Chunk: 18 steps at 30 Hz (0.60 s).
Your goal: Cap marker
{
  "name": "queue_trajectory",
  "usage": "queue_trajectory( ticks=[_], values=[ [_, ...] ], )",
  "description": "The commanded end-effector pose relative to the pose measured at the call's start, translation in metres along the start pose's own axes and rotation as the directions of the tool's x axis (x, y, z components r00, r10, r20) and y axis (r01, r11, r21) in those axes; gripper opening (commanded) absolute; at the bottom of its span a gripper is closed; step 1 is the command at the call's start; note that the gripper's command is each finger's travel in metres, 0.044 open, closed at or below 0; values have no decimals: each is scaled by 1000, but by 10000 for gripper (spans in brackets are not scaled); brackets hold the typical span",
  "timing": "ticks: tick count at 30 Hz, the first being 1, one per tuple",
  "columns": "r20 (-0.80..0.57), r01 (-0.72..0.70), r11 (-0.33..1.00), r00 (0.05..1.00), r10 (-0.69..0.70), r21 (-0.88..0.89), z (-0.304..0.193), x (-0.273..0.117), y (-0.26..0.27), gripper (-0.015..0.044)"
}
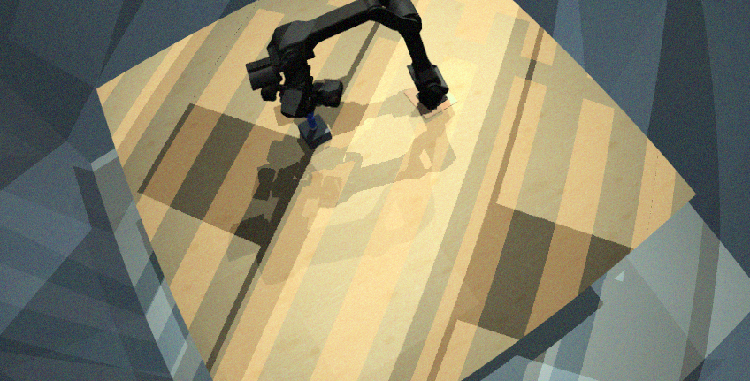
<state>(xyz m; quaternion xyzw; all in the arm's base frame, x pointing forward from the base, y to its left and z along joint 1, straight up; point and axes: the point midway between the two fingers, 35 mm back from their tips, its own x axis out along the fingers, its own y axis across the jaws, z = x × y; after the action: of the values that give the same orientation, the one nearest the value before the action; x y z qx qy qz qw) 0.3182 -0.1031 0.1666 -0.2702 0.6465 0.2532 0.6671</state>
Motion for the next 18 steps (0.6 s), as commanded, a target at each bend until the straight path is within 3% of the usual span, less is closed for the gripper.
queue_trajectory(
  ticks=[1, 18],
  values=[
    [-2, -7, 1000, 1000, 7, -5, 0, 8, 1, 0],
    [-2, -7, 1000, 1000, 7, -5, 0, 36, 1, 0]
  ],
)
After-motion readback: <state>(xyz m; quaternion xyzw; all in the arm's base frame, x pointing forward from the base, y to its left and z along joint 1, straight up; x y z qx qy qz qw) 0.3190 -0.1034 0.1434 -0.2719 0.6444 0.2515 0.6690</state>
